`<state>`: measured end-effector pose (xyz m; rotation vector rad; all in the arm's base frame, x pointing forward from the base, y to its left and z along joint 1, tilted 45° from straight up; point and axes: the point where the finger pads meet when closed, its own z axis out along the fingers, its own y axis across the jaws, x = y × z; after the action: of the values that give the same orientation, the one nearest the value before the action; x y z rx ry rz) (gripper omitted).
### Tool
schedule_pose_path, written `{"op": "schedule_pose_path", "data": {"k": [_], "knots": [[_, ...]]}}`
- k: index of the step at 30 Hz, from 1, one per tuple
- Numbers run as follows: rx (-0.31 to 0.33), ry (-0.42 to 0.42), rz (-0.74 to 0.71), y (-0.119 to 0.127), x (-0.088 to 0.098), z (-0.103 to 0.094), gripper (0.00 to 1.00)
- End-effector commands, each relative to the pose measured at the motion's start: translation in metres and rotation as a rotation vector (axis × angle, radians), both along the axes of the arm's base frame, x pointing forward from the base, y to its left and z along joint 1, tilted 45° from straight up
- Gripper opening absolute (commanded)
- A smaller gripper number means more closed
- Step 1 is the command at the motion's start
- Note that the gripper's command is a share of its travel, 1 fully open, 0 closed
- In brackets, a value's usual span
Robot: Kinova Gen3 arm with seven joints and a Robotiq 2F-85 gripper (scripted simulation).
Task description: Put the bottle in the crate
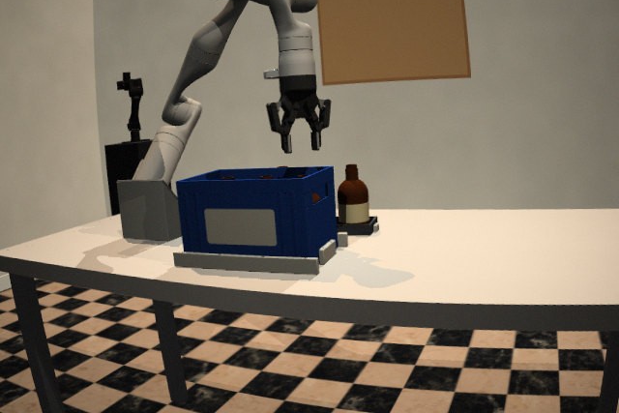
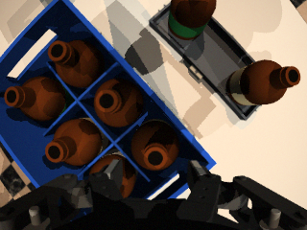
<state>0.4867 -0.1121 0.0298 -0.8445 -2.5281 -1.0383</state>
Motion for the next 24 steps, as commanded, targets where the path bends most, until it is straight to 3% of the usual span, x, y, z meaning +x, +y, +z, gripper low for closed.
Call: {"op": "schedule_pose_path", "data": {"k": [1, 19, 20, 24], "knots": [[-0.005, -0.006, -0.005, -0.0065, 0.0019, 0.0047, 0.64], [-0.005, -0.006, -0.005, -0.0135, 0.0021, 0.0117, 0.64], [-0.005, -0.006, -0.005, -0.0135, 0.0021, 0.0117, 0.0], [-0.005, -0.006, -0.005, -0.0135, 0.0021, 0.0117, 0.0]]}}
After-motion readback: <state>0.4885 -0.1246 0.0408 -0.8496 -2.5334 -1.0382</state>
